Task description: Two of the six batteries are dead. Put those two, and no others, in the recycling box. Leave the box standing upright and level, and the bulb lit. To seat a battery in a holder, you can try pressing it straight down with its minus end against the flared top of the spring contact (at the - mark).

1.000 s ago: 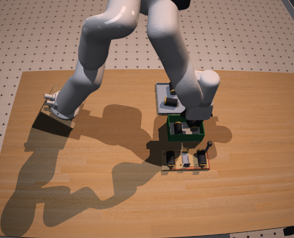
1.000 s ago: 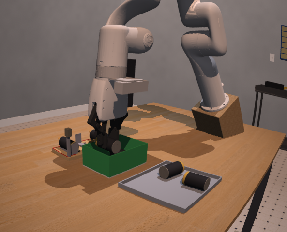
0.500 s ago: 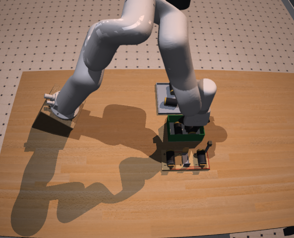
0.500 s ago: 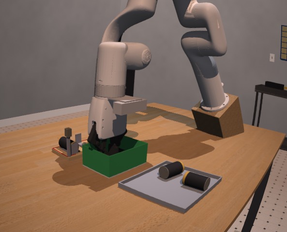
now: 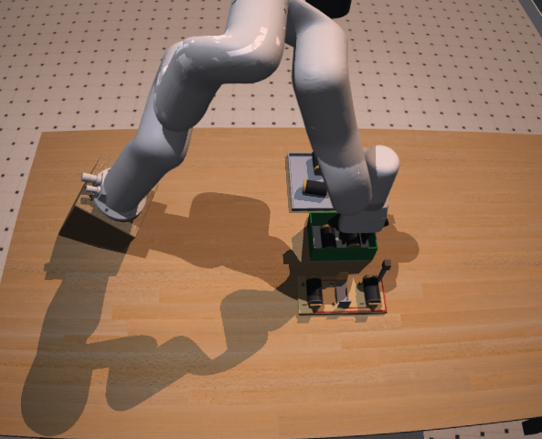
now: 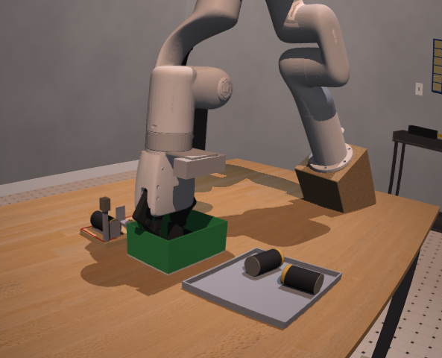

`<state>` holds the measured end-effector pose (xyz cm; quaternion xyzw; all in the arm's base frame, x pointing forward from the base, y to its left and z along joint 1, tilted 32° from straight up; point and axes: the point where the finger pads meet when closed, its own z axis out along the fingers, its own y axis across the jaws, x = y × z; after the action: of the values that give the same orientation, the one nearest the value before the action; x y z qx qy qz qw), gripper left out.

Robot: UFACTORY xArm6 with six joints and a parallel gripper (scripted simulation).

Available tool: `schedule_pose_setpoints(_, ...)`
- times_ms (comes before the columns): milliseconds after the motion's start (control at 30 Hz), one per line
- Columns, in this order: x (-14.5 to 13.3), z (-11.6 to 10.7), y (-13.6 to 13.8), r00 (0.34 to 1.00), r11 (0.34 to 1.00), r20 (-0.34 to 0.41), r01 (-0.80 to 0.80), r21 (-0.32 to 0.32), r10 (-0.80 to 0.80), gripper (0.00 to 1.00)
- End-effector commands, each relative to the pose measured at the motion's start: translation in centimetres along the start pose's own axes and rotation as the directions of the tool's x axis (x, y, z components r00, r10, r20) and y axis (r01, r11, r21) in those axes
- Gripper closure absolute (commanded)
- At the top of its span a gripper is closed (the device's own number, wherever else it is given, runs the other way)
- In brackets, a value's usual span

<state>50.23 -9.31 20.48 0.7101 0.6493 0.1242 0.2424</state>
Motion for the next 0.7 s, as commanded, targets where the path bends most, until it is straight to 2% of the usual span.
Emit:
schedule_pose_setpoints(0, -0.01, -0.08, 0.11, 1.0, 1.0, 0.0, 0.0, -0.003, 0.0, 0.49)
schedule_pose_setpoints(667, -0.01, -0.47, 0.11, 1.0, 1.0, 0.0, 0.0, -0.003, 0.0, 0.49)
